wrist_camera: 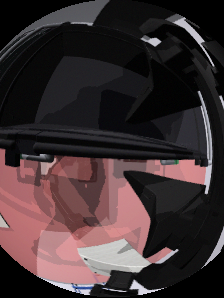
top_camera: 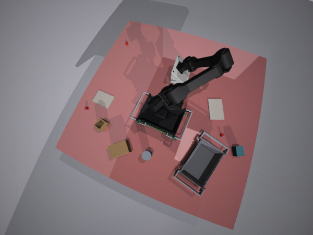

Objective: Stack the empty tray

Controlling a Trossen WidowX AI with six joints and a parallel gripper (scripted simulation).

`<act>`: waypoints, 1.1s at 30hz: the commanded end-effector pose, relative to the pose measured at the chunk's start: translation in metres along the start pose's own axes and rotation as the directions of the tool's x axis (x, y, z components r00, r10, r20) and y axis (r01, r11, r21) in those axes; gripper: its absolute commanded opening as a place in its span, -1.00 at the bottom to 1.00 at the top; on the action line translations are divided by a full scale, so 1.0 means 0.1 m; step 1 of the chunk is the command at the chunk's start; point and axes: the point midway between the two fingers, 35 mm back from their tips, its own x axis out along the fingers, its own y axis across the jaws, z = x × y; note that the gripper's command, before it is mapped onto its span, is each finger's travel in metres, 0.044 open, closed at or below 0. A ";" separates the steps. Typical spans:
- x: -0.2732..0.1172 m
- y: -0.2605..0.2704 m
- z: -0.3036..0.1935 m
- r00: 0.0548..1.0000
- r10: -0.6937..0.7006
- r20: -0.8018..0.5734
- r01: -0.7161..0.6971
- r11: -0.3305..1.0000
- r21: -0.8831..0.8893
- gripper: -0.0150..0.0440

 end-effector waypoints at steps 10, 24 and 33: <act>0.00 0.01 0.00 1.000 0.002 -0.001 -0.002 1.000 0.002 0.95; -0.24 -0.04 -0.01 1.000 0.000 -0.004 0.000 1.000 0.001 1.00; -0.77 -0.05 -0.02 1.000 0.001 -0.006 -0.001 1.000 0.003 1.00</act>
